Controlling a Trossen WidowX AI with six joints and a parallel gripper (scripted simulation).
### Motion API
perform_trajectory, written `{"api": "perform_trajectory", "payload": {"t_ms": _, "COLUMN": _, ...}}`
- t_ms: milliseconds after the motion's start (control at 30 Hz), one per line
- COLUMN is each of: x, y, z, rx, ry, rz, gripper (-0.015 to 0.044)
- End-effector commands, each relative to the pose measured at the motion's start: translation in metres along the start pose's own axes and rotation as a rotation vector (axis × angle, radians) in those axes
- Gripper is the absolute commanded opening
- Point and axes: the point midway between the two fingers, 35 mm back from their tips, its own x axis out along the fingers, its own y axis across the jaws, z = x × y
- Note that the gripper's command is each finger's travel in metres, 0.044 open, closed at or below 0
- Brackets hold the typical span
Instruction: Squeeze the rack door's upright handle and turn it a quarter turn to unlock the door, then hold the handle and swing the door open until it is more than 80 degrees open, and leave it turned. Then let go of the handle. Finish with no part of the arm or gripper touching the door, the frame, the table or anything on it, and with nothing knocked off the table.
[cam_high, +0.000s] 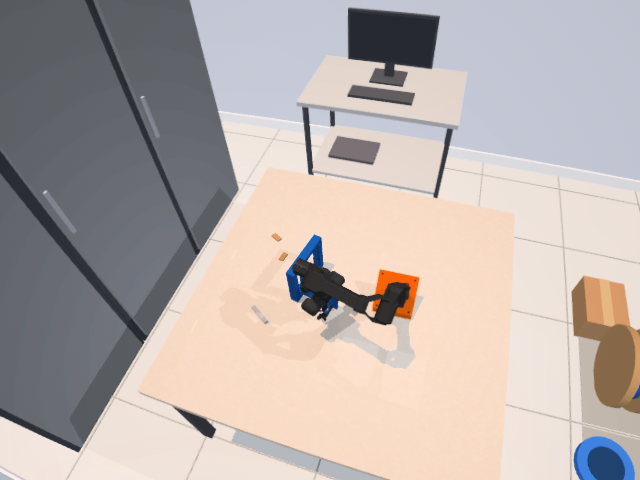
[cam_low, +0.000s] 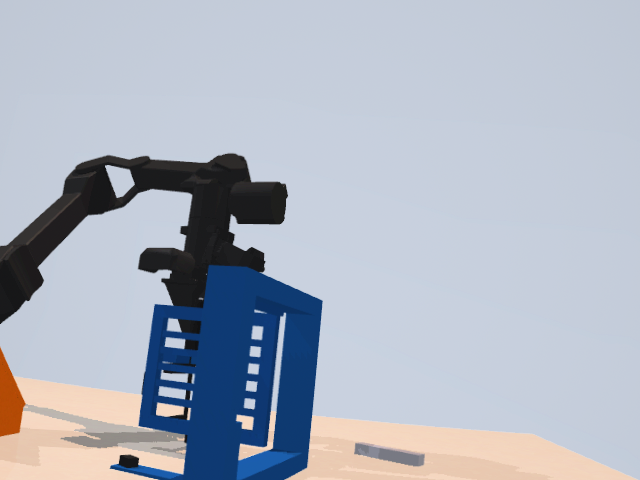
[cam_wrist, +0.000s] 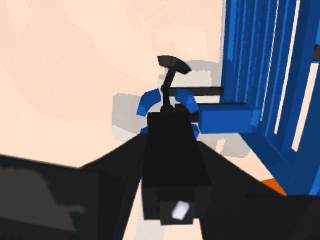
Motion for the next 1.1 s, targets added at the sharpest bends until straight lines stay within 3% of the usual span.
{"api": "perform_trajectory", "payload": {"t_ms": 0, "x": 0.000, "y": 0.004, "z": 0.001, "rx": 0.022, "ry": 0.000, "rz": 0.007, "gripper": 0.0012}}
{"api": "perform_trajectory", "payload": {"t_ms": 300, "x": 0.000, "y": 0.004, "z": 0.001, "rx": 0.022, "ry": 0.000, "rz": 0.007, "gripper": 0.0012}}
{"api": "perform_trajectory", "payload": {"t_ms": 667, "x": 0.000, "y": 0.004, "z": 0.001, "rx": 0.022, "ry": 0.000, "rz": 0.007, "gripper": 0.0284}}
{"api": "perform_trajectory", "payload": {"t_ms": 1067, "x": -0.020, "y": 0.003, "z": 0.002, "rx": 0.061, "ry": -0.038, "rz": 0.013, "gripper": 0.0284}}
